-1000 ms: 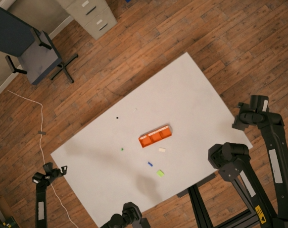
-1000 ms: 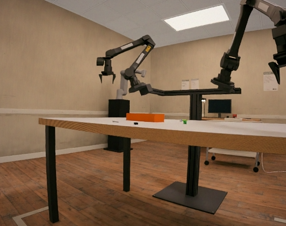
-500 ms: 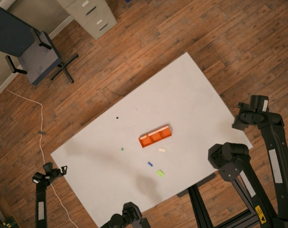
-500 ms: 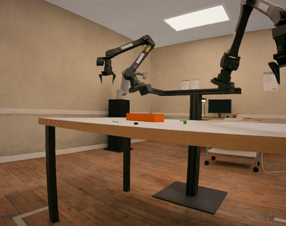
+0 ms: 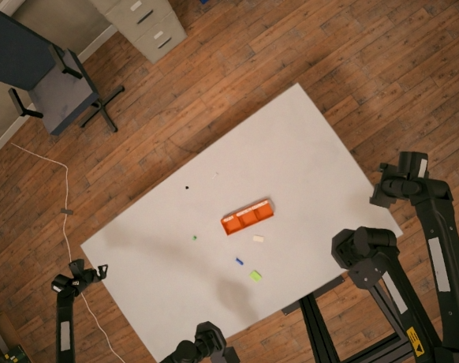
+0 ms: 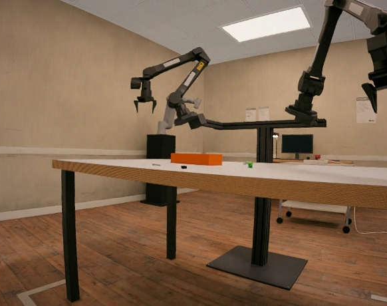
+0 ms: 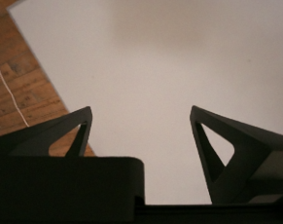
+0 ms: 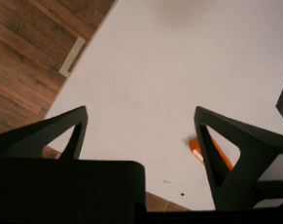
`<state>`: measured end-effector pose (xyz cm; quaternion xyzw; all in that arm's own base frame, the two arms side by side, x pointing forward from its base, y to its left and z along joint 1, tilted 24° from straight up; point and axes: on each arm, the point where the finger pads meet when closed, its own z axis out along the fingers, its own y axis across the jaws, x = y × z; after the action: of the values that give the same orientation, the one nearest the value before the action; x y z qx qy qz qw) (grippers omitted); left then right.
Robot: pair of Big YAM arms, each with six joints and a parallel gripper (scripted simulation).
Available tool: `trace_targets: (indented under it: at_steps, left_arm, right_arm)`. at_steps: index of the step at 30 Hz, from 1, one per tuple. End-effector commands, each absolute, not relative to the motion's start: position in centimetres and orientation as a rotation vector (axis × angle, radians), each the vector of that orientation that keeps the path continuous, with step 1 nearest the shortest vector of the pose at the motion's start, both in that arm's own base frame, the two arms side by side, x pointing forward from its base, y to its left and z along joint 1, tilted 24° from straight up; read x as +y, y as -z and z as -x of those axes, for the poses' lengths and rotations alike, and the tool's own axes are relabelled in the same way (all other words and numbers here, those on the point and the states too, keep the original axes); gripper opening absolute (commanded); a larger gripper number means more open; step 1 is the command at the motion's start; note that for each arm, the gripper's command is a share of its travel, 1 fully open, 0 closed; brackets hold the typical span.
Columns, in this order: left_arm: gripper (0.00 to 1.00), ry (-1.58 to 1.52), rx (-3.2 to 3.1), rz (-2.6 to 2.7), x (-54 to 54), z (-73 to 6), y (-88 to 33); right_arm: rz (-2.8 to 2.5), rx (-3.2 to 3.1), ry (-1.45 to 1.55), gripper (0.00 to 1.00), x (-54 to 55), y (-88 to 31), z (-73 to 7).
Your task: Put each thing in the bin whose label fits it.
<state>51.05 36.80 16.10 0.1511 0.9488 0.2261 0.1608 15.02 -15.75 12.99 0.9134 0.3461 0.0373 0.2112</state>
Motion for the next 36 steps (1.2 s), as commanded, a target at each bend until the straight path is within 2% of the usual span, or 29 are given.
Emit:
trace_targets:
  at_steps: [1,10,11,28,36]
  left_arm:
    - [1.0,-0.72,2.614,-0.414,35.8,-52.0,-23.6]
    - [1.0,-0.653,2.633,-0.391,34.0,-52.1,-24.6]
    - [1.0,-0.591,2.721,-0.409,32.8,-51.5,-19.2]
    - [1.0,-0.478,2.728,-0.33,23.8,-56.1,-16.9]
    - [1.0,-0.424,2.797,-0.318,17.9,-55.3,-12.2]
  right_arm:
    - [-2.549,0.95,-0.1,1.0,-15.7,-13.2,-14.7]
    - [-2.549,0.95,-0.1,1.0,-15.7,-13.2,-14.7]
    - [-2.549,0.95,-0.1,1.0,-15.7,-13.2,-14.7]
    - [-2.549,0.95,-0.1,1.0,-15.7,-13.2,-14.7]
    - [-2.549,0.95,-0.1,1.0,-15.7,-13.2,-14.7]
